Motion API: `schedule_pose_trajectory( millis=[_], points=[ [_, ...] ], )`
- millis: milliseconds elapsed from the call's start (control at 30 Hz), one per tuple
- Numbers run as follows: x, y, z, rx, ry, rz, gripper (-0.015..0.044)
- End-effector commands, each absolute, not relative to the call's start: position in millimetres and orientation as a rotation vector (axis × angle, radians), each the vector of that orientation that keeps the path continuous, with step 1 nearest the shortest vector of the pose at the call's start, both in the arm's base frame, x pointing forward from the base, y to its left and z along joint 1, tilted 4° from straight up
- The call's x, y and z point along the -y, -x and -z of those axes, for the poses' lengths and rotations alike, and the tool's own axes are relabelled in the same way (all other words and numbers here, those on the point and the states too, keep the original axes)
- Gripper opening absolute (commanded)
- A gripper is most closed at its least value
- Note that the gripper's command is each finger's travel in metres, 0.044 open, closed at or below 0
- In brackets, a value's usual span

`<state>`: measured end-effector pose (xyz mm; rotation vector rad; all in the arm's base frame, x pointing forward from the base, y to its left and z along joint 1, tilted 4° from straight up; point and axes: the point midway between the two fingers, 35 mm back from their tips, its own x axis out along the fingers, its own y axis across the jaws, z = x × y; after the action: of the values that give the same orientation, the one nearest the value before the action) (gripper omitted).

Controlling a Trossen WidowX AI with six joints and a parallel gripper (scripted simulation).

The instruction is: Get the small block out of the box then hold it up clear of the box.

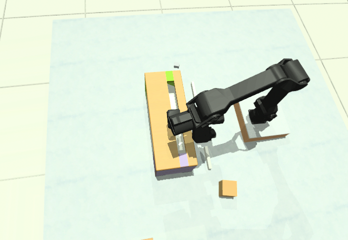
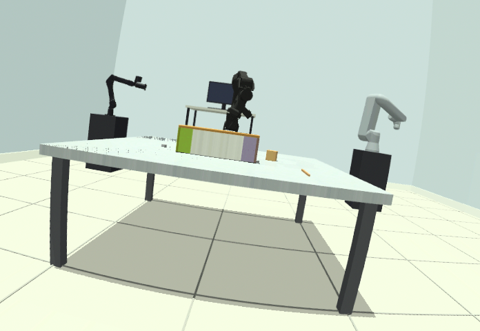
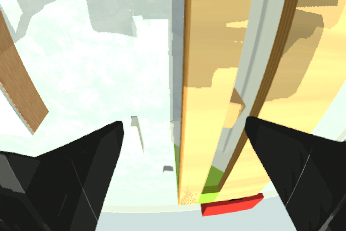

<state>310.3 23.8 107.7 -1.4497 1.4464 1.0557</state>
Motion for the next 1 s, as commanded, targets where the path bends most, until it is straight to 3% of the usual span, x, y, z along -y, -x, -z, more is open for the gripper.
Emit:
schedule_pose_trajectory(
  millis=[0, 967],
  points=[
    [-23.4, -308.4, -97.5, -1.460, 1.453, -1.069, 0.0400],
    [-26.7, -306.8, -50.6, -1.460, 1.453, -1.070, 0.0400]
  ],
)
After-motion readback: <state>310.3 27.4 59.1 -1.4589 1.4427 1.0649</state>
